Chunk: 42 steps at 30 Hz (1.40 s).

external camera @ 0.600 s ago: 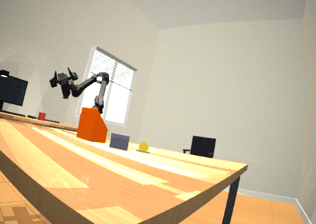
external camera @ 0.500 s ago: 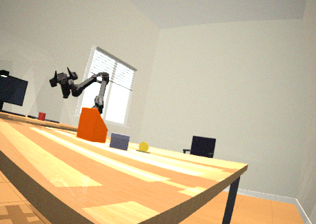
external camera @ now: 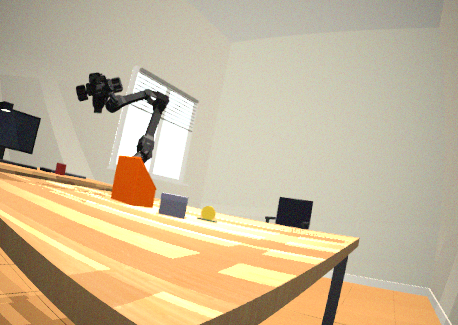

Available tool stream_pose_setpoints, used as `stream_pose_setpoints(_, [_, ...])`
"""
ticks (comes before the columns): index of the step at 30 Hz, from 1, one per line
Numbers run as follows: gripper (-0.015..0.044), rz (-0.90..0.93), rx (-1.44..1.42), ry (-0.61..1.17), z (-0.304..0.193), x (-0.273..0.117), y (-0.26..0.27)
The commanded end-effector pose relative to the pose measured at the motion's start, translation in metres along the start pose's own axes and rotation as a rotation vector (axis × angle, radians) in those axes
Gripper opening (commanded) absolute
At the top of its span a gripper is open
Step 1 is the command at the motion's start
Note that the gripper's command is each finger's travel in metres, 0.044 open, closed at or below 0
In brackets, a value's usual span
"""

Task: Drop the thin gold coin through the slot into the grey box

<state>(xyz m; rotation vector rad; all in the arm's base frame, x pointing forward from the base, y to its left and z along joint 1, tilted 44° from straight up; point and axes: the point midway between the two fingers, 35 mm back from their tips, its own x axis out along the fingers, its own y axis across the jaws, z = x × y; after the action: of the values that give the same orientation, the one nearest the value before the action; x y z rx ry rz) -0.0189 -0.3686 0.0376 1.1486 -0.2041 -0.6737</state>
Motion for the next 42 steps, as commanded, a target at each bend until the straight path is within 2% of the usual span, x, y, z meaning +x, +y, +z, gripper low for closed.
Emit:
stream_pose_setpoints(1, [0.0161,0.019,-0.044,0.160,-0.021,0.054,0.024])
stream_pose_setpoints(5, [0.0161,0.028,-0.129,0.309,-0.046,0.102,0.056])
stream_pose_setpoints(12, [0.0161,0.080,-0.225,0.646,-0.139,0.168,0.117])
stream_pose_setpoints(21, [0.0161,0.162,-0.351,0.991,-0.260,0.181,0.187])
stream_pose_setpoints(31, [0.0161,0.239,-0.600,1.399,-0.391,0.129,0.253])
stream_pose_setpoints(37, [0.0161,0.306,-0.784,1.690,-0.460,0.060,0.286])
stream_pose_setpoints(42, [0.0161,0.364,-0.935,1.895,-0.494,-0.002,0.303])
